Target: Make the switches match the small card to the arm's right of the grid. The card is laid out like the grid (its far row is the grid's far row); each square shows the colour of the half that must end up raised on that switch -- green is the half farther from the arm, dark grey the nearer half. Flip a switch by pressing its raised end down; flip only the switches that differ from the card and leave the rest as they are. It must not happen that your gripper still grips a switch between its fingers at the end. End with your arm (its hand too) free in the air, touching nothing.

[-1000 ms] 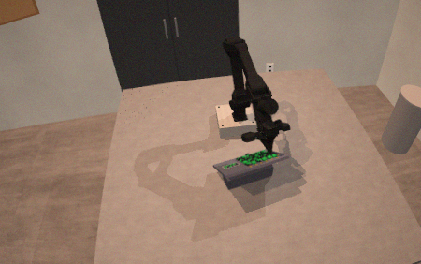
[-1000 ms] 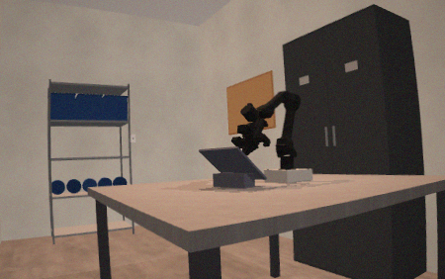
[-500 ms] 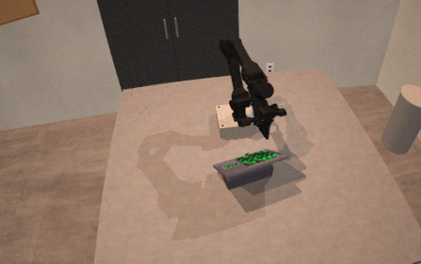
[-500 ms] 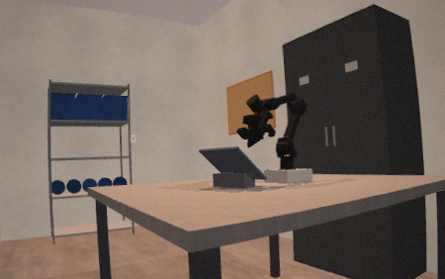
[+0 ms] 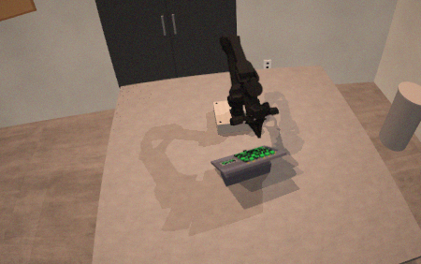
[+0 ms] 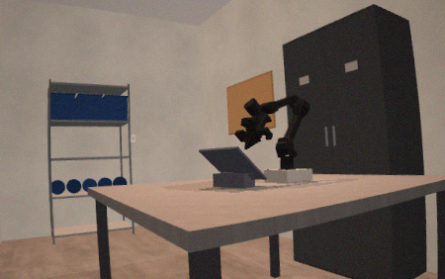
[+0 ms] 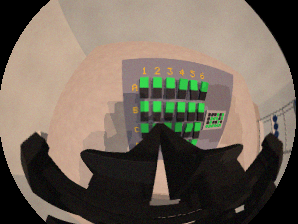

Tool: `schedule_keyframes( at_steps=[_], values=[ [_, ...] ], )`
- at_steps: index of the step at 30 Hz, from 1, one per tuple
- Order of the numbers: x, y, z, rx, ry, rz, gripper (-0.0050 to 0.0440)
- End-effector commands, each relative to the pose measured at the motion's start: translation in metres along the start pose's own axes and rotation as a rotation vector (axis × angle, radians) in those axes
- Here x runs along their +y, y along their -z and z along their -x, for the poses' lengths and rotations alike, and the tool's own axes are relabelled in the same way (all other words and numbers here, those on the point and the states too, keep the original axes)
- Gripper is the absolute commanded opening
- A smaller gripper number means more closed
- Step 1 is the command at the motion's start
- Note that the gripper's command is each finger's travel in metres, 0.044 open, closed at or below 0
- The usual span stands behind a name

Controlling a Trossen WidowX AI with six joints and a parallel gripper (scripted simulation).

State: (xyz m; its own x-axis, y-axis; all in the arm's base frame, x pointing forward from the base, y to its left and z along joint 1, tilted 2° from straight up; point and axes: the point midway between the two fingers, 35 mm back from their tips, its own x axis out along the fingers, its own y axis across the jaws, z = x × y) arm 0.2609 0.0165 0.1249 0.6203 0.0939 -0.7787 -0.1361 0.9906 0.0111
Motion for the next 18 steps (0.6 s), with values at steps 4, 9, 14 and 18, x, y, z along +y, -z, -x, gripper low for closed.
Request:
schedule_keyframes(
  at_steps=[4,9,14,18],
  values=[
    [0.000,0.010,-0.024,0.009,-0.004,-0.001,0.0000],
    [0.000,0.010,-0.024,0.009,-0.004,-0.001,0.0000],
    [0.000,0.010,-0.033,0.009,-0.004,-0.001,0.0000],
    [0.000,0.010,-0.034,0.009,-0.004,-0.001,0.0000]
  ],
)
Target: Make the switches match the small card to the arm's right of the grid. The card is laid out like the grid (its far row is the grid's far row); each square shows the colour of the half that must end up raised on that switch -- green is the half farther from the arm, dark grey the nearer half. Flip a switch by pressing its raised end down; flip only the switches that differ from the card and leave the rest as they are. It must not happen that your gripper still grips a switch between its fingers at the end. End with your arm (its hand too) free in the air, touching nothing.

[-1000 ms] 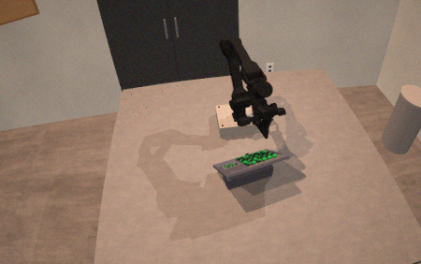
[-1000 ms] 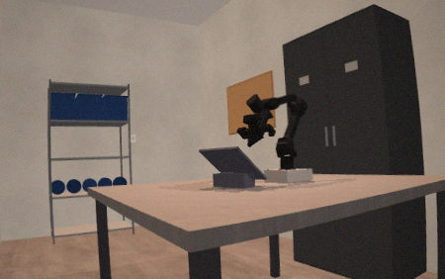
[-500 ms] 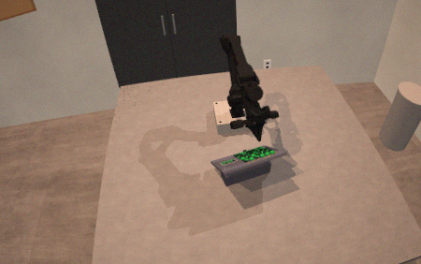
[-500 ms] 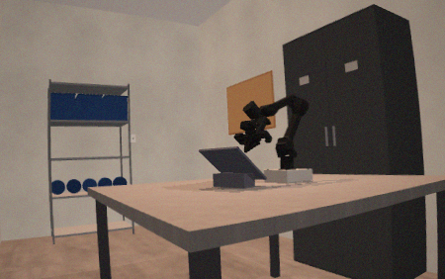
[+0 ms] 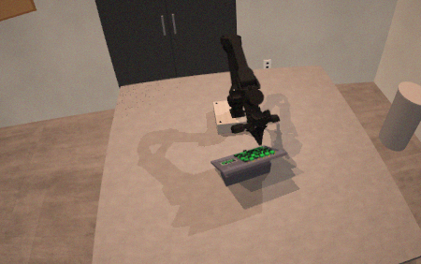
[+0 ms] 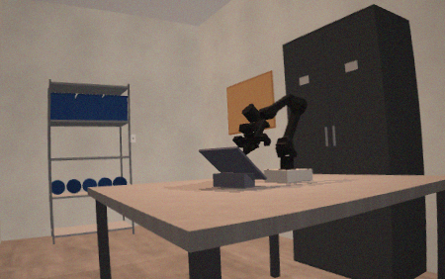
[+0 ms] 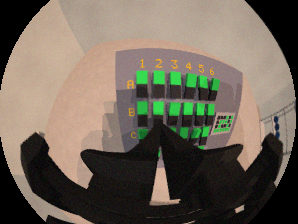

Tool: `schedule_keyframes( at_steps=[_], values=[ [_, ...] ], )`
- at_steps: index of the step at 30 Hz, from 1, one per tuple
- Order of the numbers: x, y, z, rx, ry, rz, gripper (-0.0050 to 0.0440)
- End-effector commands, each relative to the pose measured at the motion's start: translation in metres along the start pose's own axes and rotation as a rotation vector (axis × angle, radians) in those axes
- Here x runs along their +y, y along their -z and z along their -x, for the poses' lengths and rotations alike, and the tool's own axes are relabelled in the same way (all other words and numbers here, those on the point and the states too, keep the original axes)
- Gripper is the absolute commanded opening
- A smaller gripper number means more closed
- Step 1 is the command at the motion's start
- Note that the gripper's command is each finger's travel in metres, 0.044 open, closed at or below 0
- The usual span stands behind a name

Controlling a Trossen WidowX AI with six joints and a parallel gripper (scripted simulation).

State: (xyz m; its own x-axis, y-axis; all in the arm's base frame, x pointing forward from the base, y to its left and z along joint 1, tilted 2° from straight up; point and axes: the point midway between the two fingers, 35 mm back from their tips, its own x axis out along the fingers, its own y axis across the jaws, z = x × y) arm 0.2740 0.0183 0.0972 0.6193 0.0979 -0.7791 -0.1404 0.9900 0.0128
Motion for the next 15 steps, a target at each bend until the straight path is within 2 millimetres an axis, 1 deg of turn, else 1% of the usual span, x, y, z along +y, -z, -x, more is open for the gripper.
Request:
schedule_keyframes(
  at_steps=[1,11,15],
  values=[
    [0.000,0.003,-0.005,0.008,0.000,-0.003,0.0000],
    [0.000,0.004,-0.017,0.008,0.000,-0.003,0.0000],
    [0.000,0.004,-0.018,0.008,0.000,-0.003,0.0000]
  ],
)
